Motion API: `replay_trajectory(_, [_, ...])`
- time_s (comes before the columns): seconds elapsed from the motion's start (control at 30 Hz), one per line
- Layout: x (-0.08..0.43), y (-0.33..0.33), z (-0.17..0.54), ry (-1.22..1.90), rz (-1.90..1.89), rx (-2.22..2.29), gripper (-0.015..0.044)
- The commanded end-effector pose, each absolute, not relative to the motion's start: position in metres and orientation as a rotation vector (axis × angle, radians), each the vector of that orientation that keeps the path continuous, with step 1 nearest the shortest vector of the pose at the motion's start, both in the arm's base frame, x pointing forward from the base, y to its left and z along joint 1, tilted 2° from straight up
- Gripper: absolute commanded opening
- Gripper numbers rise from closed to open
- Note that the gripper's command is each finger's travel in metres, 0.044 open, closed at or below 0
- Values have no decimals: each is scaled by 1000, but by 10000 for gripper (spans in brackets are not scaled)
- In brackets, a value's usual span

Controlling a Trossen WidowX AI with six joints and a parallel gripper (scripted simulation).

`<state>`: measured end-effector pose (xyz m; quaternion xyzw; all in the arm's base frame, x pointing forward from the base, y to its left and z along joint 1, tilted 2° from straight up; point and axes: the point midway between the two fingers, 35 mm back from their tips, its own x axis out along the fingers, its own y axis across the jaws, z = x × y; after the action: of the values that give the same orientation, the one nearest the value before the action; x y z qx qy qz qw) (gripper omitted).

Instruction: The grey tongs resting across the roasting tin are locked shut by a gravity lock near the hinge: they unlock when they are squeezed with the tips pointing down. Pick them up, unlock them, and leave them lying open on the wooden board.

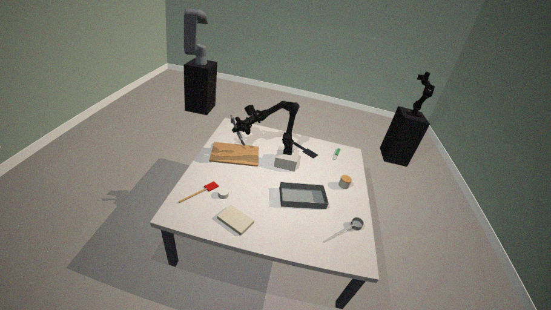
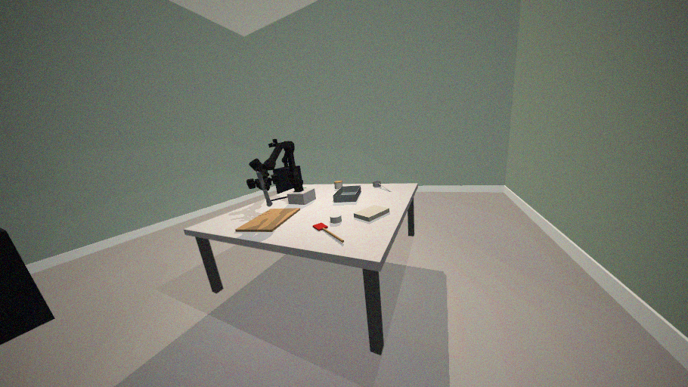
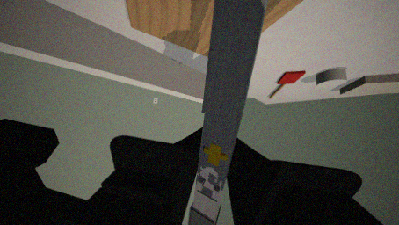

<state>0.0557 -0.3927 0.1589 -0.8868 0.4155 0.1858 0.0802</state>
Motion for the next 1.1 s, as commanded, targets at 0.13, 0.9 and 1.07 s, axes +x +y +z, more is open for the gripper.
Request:
replay_trajectory(0.13, [59, -410, 155, 1238, 663, -2565, -150])
replay_trajectory(0.9, [69, -432, 122, 1136, 1058, -2249, -150])
replay_trajectory(1.07, [71, -432, 116, 1106, 1149, -2180, -150])
